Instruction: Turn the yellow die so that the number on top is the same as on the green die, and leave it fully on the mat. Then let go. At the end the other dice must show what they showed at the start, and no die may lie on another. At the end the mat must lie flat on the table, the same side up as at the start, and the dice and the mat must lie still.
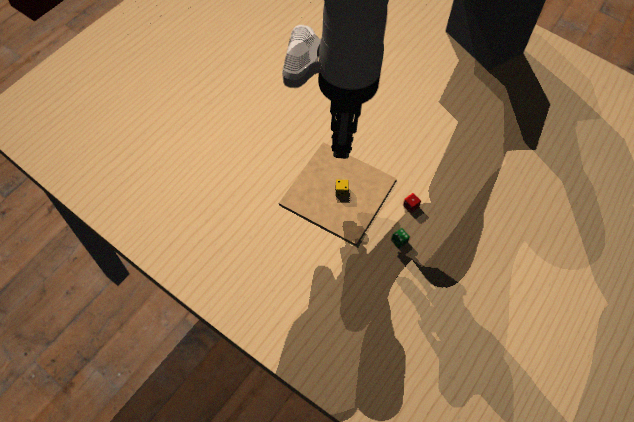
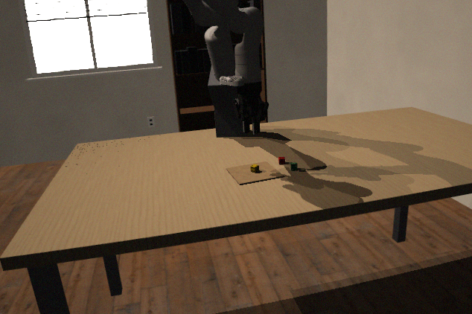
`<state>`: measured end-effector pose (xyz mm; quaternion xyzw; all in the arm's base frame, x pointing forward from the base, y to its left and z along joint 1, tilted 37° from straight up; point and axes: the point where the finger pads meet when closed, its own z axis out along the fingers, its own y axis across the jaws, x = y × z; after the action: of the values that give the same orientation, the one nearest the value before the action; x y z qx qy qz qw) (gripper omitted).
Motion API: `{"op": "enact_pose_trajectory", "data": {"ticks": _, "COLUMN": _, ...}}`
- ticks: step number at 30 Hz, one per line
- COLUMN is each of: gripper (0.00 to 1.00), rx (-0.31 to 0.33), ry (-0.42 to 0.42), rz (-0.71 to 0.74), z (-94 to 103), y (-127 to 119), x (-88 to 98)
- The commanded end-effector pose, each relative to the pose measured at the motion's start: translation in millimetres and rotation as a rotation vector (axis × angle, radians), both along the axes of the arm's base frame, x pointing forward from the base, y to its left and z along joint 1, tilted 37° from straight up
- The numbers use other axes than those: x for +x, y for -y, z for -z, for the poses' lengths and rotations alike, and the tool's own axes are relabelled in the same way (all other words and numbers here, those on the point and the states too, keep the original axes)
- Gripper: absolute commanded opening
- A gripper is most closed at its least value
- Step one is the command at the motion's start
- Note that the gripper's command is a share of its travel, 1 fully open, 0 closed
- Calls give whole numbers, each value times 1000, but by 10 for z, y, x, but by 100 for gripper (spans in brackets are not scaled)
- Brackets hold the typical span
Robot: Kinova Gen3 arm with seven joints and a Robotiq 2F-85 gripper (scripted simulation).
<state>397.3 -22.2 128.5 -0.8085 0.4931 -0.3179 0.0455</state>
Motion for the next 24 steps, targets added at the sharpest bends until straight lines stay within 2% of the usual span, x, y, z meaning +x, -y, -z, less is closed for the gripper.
{"op": "enact_pose_trajectory", "data": {"ticks": 1, "gripper": 100, "rx": -1, "ry": 4, "rz": 3, "z": -15, "y": 15, "x": 4}}
{"op": "enact_pose_trajectory", "data": {"ticks": 11, "gripper": 100, "rx": -2, "ry": 3, "rz": 3, "z": -11, "y": 16, "x": 7}}
{"op": "enact_pose_trajectory", "data": {"ticks": 13, "gripper": 100, "rx": -8, "ry": -1, "rz": -5, "z": 61, "y": 25, "x": 55}}
{"op": "enact_pose_trajectory", "data": {"ticks": 17, "gripper": 100, "rx": -31, "ry": -13, "rz": -36, "z": 340, "y": 42, "x": 213}}
{"op": "enact_pose_trajectory", "data": {"ticks": 21, "gripper": 100, "rx": -33, "ry": -14, "rz": -39, "z": 372, "y": 43, "x": 229}}
{"op": "enact_pose_trajectory", "data": {"ticks": 22, "gripper": 35, "rx": -33, "ry": -14, "rz": -39, "z": 372, "y": 43, "x": 229}}
{"op": "enact_pose_trajectory", "data": {"ticks": 24, "gripper": 35, "rx": -33, "ry": -14, "rz": -39, "z": 372, "y": 43, "x": 229}}
